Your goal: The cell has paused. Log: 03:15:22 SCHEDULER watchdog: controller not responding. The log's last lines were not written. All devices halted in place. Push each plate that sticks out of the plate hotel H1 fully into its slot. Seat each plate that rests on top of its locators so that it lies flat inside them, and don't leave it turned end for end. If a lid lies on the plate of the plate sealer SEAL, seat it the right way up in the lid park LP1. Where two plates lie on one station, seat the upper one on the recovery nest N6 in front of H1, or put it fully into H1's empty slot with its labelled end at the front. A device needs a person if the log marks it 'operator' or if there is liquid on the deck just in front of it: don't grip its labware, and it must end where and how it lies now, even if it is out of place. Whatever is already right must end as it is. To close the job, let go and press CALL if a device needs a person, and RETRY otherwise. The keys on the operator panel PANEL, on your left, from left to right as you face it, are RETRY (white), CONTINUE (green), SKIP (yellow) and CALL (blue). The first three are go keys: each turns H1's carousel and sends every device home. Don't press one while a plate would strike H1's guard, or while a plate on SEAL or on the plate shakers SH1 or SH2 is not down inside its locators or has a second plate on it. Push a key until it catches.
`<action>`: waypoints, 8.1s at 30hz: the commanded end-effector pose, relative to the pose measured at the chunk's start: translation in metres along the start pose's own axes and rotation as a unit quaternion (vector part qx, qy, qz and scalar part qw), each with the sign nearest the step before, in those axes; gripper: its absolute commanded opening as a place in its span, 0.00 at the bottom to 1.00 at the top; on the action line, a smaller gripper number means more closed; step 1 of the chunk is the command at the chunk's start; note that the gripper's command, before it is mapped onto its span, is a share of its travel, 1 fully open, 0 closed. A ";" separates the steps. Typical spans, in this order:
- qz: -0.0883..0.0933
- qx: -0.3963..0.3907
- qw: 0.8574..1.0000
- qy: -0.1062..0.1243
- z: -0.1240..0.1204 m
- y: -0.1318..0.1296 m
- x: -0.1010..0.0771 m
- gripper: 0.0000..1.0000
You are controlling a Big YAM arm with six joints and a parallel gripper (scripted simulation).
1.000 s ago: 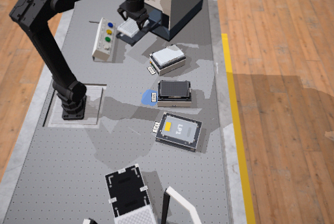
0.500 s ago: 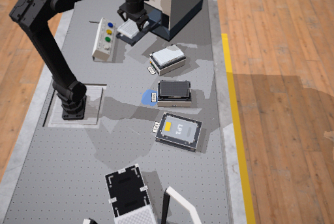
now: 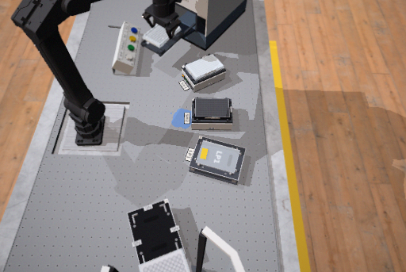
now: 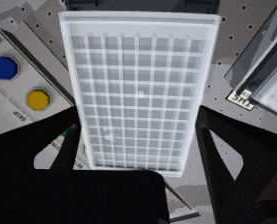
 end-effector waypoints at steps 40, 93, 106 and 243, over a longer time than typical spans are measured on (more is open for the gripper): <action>0.000 0.001 1.000 0.001 0.009 -0.005 0.005 0.82; 0.004 0.001 1.000 -0.018 0.023 -0.001 -0.011 0.82; 0.003 0.001 1.000 -0.013 0.020 -0.002 -0.007 0.82; -0.001 0.002 1.000 0.008 0.003 -0.007 0.021 0.82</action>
Point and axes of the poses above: the point where the finger pads meet when closed, its own x axis out along the fingers, its own y axis across the jaws, z = x × y, the point moved 4 cm from there along -x, back along the fingers, and after that the axes turned 11 degrees about x, right-handed, at the moved point
